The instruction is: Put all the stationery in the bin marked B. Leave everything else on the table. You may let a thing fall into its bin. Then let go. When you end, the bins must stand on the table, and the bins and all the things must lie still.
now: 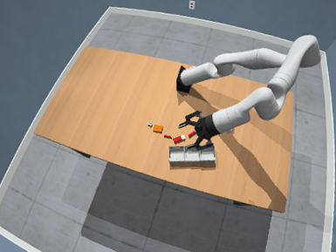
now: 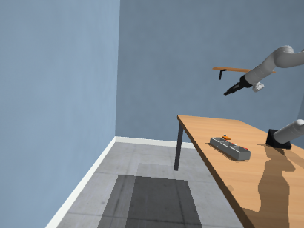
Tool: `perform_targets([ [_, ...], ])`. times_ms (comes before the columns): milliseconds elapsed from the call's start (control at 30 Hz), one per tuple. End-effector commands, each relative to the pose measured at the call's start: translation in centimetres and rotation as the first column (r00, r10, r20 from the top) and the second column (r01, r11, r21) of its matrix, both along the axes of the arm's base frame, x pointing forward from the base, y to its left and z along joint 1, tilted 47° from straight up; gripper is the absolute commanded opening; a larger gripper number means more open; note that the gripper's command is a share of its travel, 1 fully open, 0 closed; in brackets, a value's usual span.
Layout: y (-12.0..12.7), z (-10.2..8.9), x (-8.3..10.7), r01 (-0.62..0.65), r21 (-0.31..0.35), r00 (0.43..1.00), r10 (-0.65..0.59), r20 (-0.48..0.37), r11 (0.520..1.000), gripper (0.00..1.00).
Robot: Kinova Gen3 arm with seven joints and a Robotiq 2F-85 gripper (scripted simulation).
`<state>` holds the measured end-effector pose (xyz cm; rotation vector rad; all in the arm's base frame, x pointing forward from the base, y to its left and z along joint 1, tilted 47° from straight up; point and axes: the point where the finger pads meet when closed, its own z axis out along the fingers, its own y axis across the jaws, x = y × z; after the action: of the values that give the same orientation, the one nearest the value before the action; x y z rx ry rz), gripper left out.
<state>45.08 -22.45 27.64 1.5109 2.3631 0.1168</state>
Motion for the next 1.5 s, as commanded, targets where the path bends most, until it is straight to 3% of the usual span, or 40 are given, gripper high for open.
perform_targets([
  [0,2.6,-2.2,0.5,-0.015,-0.004,1.0,0.015,-0.006,1.0,0.09],
  [500,10.3,-9.5,1.7,-0.01,-0.004,1.0,0.01,-0.005,1.0,0.09],
  [633,10.5,-9.5,1.8,-0.014,-0.003,1.0,0.014,-0.005,1.0,0.09],
  [667,10.2,-9.9,1.1,-0.059,0.028,0.998,0.059,0.004,0.998,0.09],
  [767,8.7,-10.6,0.2,-0.08,0.021,0.993,0.081,-0.084,0.997,0.09],
  [1000,7.8,-11.9,-1.1,-0.122,0.04,0.984,0.126,-0.127,0.992,0.09],
  [1300,6.5,-14.3,-3.7,-0.234,0.123,0.944,0.255,-0.21,0.965,0.09],
  [1433,6.5,-14.3,-3.7,-0.234,0.123,0.944,0.255,-0.21,0.965,0.09],
  [1467,6.3,-14.8,-4.3,-0.265,0.154,0.929,0.295,-0.224,0.952,0.09],
])
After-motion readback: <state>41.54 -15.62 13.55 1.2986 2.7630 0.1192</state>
